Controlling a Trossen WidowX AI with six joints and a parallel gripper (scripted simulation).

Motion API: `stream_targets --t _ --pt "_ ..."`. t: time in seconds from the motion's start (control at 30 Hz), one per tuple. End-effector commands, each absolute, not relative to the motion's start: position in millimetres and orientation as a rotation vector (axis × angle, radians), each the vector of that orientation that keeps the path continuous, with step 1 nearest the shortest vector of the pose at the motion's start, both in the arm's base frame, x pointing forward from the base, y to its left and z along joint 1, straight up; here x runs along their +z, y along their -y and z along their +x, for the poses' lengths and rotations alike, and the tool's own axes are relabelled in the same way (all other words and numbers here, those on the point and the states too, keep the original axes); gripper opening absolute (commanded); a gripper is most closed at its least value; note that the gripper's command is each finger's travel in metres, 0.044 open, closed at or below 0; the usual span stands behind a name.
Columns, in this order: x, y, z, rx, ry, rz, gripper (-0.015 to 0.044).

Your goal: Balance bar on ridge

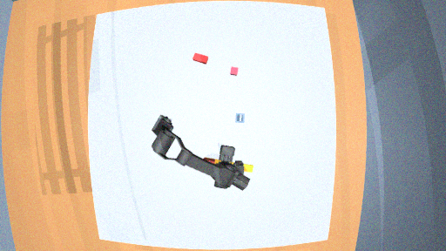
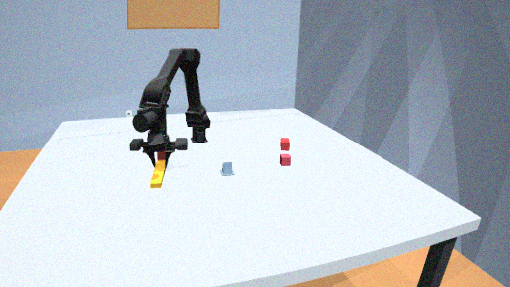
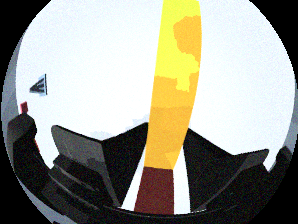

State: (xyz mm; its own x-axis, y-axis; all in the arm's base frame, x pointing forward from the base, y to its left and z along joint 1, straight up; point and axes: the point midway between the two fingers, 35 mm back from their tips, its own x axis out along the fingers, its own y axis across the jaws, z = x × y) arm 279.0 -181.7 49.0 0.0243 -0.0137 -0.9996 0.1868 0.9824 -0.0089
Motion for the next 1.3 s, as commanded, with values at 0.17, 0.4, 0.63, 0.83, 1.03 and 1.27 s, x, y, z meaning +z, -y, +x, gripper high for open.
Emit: stream_targets --t 0.17,0.4,0.63,0.83,1.03,1.27 --pt "58 182 280 -0.156 -1.54 0.139 0.0" --pt "76 183 281 -0.156 -1.54 0.139 0.0" --pt "94 183 281 -0.157 -1.541 0.139 0.0" --pt "109 183 280 -0.158 -1.541 0.139 0.0" --pt "125 182 279 -0.159 -1.542 0.14 0.0" --pt "139 181 277 -0.159 -1.542 0.14 0.0"
